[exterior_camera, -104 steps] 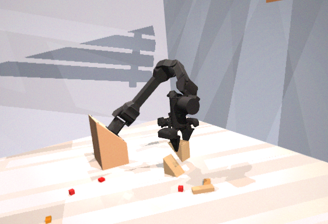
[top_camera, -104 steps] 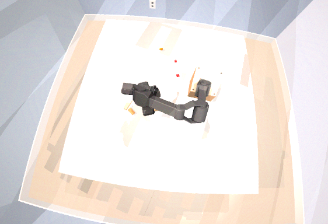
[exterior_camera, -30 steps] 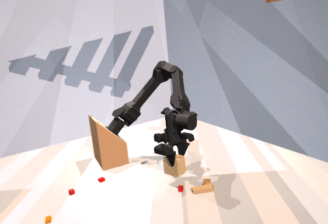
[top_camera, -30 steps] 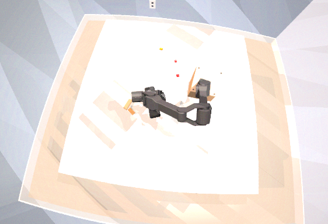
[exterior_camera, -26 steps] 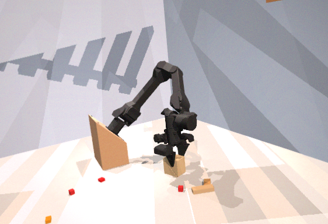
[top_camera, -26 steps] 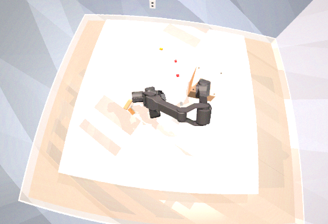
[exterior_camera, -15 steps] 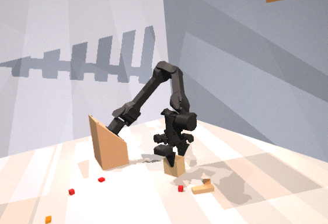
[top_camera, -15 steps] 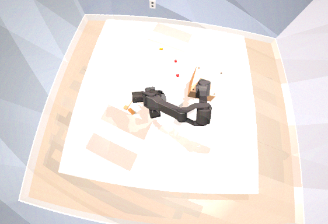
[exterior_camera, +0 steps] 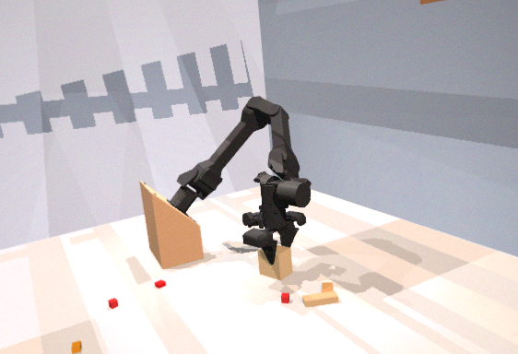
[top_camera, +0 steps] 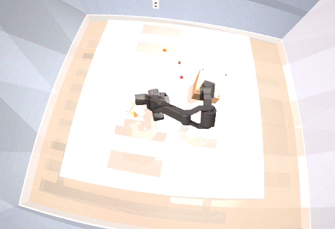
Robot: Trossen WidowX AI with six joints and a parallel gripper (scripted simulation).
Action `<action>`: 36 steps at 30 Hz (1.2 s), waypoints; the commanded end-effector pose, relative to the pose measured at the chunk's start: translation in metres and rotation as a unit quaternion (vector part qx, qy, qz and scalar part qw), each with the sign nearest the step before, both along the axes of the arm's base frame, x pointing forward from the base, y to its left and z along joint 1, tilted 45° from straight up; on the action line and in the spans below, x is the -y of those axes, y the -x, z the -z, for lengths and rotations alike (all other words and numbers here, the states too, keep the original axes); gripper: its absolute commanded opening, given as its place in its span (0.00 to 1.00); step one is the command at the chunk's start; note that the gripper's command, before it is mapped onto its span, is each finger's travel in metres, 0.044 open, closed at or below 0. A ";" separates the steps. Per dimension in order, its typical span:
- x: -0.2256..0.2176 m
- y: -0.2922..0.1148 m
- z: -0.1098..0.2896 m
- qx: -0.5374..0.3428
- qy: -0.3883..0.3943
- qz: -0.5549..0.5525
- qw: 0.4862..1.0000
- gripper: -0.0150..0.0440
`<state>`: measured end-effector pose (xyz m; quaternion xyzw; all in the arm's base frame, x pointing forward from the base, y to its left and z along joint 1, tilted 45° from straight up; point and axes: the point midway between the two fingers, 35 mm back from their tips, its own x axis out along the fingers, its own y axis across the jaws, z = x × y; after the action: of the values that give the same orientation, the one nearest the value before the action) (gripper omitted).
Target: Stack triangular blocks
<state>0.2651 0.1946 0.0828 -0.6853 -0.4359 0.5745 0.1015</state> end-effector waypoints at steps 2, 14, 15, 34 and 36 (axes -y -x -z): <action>0.000 0.000 0.001 -0.001 0.002 0.003 1.000 0.25; 0.000 0.000 0.000 0.000 0.000 0.000 1.000 0.39; 0.000 0.000 0.000 0.000 0.000 0.000 1.000 0.43; 0.000 0.000 0.000 0.000 0.000 0.000 1.000 1.00; 0.007 -0.002 -0.006 0.001 0.002 0.000 1.000 1.00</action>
<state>0.2645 0.1932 0.0834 -0.6838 -0.4345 0.5773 0.1017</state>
